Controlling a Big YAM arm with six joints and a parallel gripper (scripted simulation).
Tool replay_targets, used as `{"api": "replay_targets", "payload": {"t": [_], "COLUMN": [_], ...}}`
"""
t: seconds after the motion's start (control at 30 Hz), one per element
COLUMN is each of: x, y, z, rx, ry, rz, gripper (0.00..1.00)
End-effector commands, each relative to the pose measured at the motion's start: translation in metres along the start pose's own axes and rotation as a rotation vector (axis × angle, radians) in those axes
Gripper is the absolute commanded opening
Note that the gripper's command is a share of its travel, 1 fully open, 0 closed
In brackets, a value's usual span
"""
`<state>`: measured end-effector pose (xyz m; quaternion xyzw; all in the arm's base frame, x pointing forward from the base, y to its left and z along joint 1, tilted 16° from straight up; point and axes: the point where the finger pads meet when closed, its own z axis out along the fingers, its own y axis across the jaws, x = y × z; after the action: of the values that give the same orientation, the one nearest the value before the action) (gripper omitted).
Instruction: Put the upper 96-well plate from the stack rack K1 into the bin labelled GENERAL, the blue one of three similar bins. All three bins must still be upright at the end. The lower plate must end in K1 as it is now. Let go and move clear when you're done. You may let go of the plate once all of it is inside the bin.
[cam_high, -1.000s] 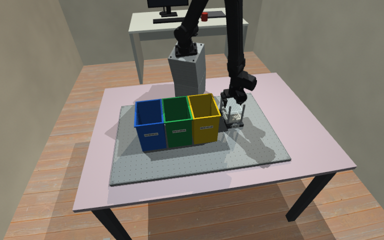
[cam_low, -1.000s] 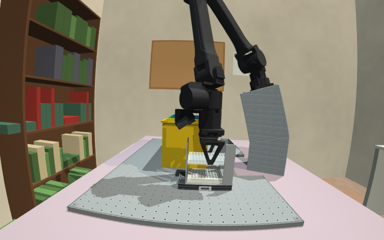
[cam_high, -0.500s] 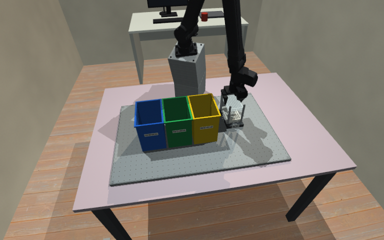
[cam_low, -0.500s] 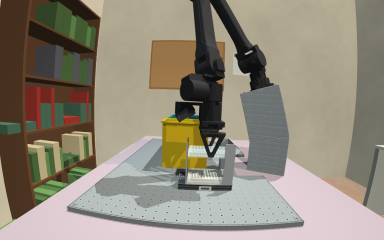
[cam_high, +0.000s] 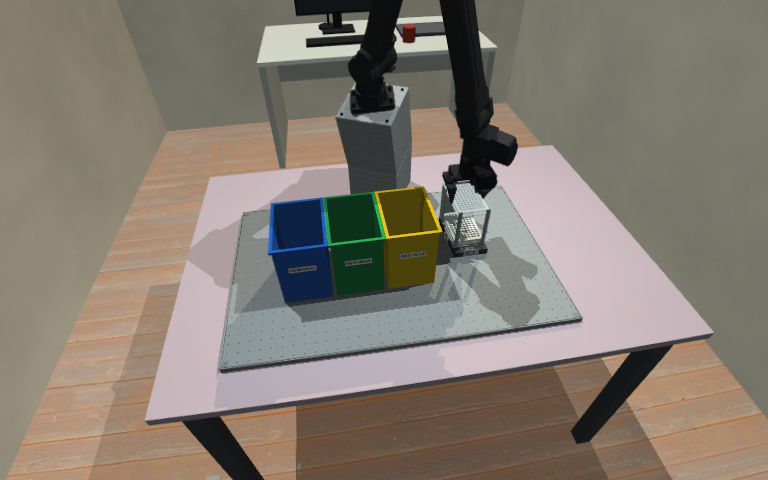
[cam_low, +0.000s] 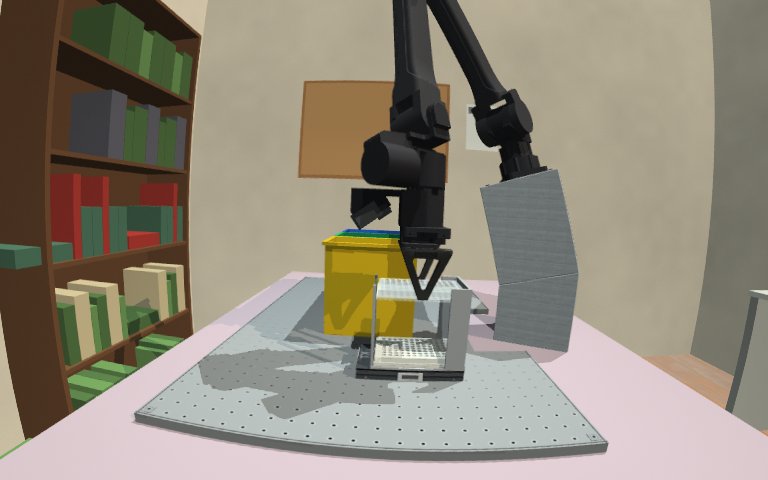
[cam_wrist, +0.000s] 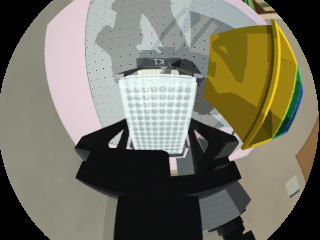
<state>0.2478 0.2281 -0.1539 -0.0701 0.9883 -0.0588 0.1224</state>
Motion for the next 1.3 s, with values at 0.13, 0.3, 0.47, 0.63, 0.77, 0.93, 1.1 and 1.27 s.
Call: {"api": "replay_targets", "payload": {"t": [0.13, 0.3, 0.47, 0.63, 0.77, 0.93, 1.1, 1.27], "x": [0.001, 0.0, 0.001, -0.001, 0.001, 0.0, -0.002, -0.001], "y": [0.003, 0.003, 0.003, 0.002, 0.002, 0.003, 0.003, 0.004], "z": [-0.02, -0.025, -0.033, -0.041, -0.045, -0.053, -0.062, -0.07], "rx": [-0.006, -0.007, -0.006, -0.006, -0.006, -0.007, -0.008, -0.009], "ry": [-0.006, -0.006, -0.005, -0.006, -0.006, -0.007, -0.009, -0.009], "rz": [-0.001, 0.0, -0.001, 0.004, -0.001, 0.0, 0.004, 0.001], "gripper": [0.0, 0.0, 0.0, 0.0, 0.0, 0.0, 0.0, 0.0]}}
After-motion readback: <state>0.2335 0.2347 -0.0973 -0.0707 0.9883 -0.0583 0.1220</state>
